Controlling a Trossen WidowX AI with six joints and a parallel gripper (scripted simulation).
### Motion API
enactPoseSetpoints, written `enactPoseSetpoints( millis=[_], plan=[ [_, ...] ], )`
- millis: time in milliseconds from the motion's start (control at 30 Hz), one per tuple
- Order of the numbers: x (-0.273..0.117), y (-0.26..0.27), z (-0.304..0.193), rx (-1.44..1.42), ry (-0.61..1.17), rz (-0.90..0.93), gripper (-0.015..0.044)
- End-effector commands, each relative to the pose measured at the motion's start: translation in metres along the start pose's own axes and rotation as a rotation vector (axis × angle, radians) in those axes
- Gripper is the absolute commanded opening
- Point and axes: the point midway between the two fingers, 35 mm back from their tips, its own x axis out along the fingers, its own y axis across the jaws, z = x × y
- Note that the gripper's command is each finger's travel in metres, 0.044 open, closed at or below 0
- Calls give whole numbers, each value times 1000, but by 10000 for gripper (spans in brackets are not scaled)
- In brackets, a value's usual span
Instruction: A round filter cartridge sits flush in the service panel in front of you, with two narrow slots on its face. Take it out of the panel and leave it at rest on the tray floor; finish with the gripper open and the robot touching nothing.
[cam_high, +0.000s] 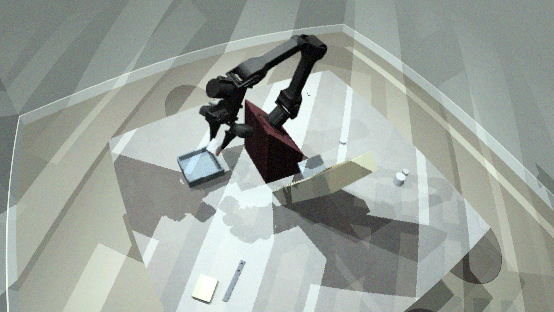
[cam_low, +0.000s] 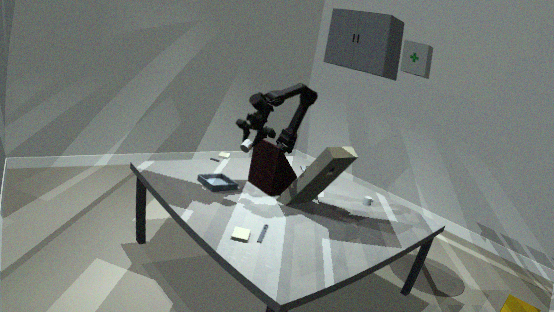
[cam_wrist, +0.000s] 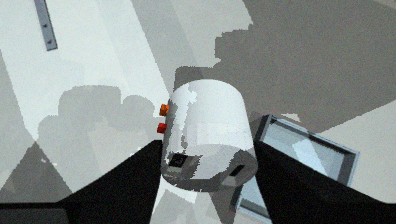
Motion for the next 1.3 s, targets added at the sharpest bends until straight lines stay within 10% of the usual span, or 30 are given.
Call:
enactPoseSetpoints(
  millis=[0,1267],
  plan=[
    [18,-34,-11,94,1,-54,0],
    [127,-151,-128,527,14,-309,0]
  ],
)
